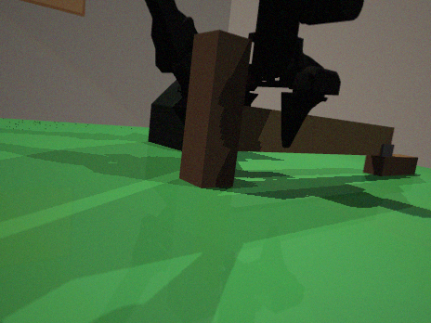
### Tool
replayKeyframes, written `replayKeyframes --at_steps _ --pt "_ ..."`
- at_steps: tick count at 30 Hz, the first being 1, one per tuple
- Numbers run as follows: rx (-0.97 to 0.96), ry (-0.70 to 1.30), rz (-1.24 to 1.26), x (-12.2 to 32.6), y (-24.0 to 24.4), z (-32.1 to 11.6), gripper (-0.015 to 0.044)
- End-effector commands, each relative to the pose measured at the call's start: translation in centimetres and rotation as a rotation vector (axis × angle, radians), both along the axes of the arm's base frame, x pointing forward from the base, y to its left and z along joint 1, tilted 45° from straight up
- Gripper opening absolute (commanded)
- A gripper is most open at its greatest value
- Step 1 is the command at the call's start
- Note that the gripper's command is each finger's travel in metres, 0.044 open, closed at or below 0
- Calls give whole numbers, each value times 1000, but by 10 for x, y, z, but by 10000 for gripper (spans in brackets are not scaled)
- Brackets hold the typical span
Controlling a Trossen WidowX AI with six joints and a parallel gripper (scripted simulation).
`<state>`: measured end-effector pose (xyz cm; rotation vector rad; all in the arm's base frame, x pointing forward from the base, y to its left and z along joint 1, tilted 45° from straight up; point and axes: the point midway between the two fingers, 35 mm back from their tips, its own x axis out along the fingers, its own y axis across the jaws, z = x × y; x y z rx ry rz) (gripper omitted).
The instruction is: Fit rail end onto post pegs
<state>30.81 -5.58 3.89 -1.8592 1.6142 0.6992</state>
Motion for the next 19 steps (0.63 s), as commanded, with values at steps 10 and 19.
replayKeyframes --at_steps 10,19 --pt "-10 -4 -1 -5 43 -1 440" --pt "-10 -4 -1 -5 43 -1 440"
